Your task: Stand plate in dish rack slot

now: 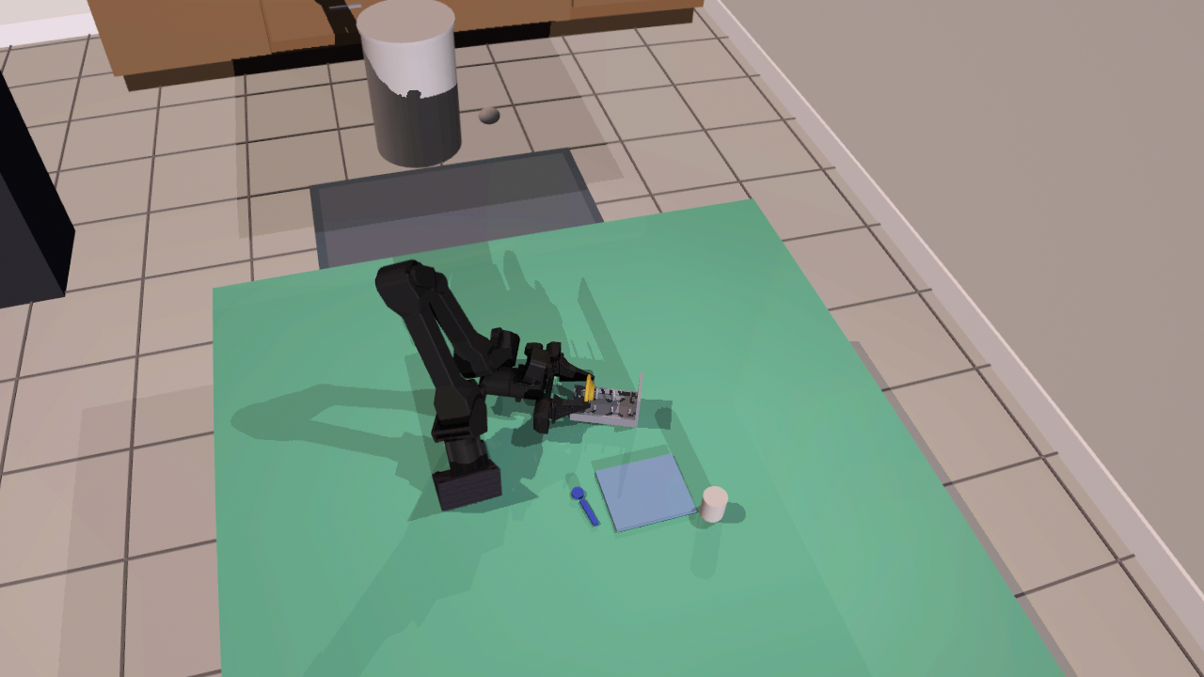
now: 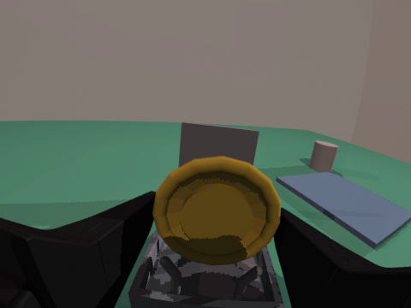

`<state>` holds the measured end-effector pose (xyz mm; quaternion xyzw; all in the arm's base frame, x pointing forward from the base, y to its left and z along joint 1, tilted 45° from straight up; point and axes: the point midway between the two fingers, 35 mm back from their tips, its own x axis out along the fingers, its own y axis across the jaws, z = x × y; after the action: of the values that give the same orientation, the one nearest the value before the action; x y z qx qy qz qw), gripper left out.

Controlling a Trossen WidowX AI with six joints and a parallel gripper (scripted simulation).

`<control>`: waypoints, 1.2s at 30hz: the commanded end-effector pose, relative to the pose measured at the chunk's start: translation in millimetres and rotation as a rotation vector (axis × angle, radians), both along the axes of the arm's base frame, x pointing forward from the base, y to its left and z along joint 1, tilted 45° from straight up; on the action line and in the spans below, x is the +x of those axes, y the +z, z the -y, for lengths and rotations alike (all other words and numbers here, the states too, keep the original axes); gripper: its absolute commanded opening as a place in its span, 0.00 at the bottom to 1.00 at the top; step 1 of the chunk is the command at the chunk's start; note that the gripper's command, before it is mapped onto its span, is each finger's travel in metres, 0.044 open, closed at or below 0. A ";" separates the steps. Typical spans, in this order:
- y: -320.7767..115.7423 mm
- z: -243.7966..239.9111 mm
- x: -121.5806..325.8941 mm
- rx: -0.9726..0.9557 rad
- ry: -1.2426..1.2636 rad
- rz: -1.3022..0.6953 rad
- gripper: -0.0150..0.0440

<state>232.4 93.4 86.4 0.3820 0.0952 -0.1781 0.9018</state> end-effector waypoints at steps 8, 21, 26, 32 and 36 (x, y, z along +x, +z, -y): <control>0.0 0.0 0.0 0.000 0.000 0.000 0.93; 53.9 50.5 13.1 0.000 -0.008 -0.027 0.93; 81.2 79.9 14.1 -0.024 -0.002 -0.002 0.93; 81.2 81.9 14.8 -0.041 0.002 -0.018 0.93; 74.6 88.1 19.7 -0.121 0.023 -0.119 0.93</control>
<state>248.7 10.6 163.2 0.3476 0.1141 -0.1886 0.9114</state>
